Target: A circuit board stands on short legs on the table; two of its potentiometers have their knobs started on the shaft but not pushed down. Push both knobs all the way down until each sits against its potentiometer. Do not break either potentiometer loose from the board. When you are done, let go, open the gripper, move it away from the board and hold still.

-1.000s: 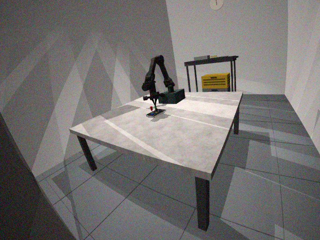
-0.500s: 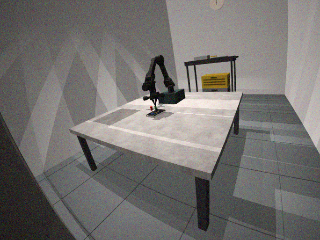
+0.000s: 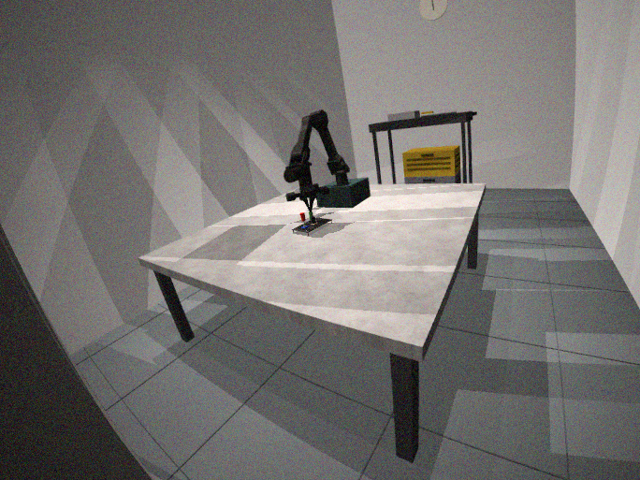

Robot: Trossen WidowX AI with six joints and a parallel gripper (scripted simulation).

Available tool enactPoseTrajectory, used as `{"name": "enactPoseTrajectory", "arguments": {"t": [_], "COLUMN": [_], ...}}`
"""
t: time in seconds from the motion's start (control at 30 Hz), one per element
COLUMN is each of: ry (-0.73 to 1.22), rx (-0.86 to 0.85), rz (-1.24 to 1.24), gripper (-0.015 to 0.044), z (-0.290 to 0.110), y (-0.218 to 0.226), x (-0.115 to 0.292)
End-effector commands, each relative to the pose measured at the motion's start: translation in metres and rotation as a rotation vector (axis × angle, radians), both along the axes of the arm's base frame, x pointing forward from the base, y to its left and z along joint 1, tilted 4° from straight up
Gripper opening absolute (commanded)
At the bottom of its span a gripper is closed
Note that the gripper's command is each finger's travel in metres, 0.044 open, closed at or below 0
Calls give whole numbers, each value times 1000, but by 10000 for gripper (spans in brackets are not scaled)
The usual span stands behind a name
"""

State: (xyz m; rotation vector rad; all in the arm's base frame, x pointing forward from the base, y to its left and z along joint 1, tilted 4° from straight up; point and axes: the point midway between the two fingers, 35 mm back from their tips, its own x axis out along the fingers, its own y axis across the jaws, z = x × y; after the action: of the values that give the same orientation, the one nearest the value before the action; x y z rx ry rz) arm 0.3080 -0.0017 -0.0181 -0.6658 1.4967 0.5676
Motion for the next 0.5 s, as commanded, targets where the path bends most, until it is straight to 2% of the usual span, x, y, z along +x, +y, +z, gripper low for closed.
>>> {"name": "enactPoseTrajectory", "arguments": {"t": [0.0,0.47], "ry": [8,7], "rx": [-4,-4], "rz": [3,3], "gripper": [0,0], "z": [-12,7], "y": [-2,0], "x": [2,3]}}
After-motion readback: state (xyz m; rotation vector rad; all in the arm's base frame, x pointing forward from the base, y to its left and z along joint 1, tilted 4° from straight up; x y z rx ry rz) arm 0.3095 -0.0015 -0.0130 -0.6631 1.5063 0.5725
